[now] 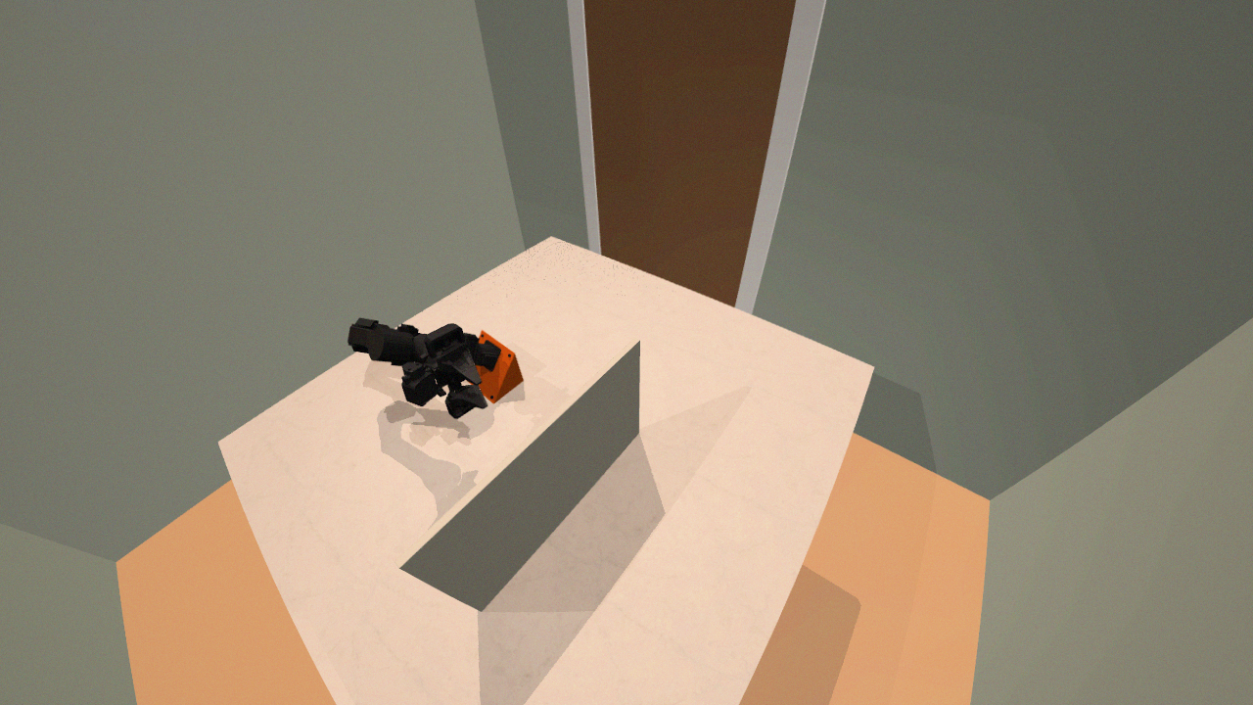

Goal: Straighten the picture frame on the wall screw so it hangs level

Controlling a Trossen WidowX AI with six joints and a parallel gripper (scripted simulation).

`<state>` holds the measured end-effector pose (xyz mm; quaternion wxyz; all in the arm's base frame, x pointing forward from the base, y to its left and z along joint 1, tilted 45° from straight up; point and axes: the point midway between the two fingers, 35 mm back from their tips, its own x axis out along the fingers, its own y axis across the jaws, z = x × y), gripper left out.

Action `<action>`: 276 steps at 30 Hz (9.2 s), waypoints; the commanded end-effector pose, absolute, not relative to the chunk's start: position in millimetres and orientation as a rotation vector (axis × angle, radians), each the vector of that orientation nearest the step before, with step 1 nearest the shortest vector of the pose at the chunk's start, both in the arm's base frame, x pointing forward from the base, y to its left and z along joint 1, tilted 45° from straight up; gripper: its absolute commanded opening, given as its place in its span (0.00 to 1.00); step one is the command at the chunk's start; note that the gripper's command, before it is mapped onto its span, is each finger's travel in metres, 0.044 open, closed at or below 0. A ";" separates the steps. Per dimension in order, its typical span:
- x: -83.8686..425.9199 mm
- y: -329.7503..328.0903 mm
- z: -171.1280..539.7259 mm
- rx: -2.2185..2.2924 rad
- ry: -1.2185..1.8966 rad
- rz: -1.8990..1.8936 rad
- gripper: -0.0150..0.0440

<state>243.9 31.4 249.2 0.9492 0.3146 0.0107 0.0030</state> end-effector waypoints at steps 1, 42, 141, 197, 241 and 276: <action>243.8 30.8 249.1 0.637 0.020 0.002 0.69; 244.2 30.8 248.5 0.640 0.021 0.006 0.69; 369.1 -8.1 204.2 0.634 0.008 0.006 0.69; 369.1 -7.7 204.9 0.634 0.008 0.006 0.25; 369.1 0.3 210.6 0.635 0.009 0.006 0.25; 369.1 -1.6 212.3 0.635 0.009 0.006 0.25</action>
